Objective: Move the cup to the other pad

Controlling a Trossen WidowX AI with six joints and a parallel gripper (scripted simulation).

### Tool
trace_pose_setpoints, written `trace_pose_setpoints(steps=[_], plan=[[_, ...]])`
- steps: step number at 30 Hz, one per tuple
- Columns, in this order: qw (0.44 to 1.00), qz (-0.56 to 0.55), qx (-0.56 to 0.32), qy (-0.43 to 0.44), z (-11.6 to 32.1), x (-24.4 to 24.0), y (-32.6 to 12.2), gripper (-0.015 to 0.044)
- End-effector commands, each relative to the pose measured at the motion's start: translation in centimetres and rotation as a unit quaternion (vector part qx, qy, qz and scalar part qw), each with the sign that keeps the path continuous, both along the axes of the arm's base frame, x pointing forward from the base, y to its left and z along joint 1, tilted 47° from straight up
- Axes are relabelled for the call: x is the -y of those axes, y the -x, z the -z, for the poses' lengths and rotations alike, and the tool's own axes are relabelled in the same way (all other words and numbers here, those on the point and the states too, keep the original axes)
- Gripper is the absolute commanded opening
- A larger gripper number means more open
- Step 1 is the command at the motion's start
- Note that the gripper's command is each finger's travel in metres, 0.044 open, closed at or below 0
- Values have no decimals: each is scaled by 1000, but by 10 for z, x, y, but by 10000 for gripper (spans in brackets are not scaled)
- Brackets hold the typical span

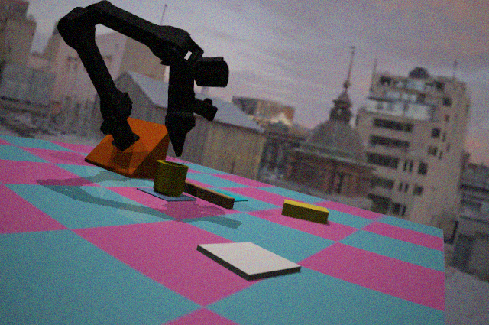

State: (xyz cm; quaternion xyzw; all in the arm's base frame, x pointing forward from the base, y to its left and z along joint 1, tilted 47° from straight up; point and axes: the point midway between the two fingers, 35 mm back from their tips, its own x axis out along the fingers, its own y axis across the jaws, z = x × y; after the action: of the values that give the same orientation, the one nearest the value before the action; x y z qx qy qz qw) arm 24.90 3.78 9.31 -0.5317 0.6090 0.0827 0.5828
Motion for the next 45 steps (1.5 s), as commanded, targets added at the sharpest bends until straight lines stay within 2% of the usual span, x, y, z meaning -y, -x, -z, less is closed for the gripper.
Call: trace_pose_setpoints(steps=[1,45], plan=[[983,-83,-105,126,-7,0,13,167],[983,-84,-105,125,30,38,2,167]])
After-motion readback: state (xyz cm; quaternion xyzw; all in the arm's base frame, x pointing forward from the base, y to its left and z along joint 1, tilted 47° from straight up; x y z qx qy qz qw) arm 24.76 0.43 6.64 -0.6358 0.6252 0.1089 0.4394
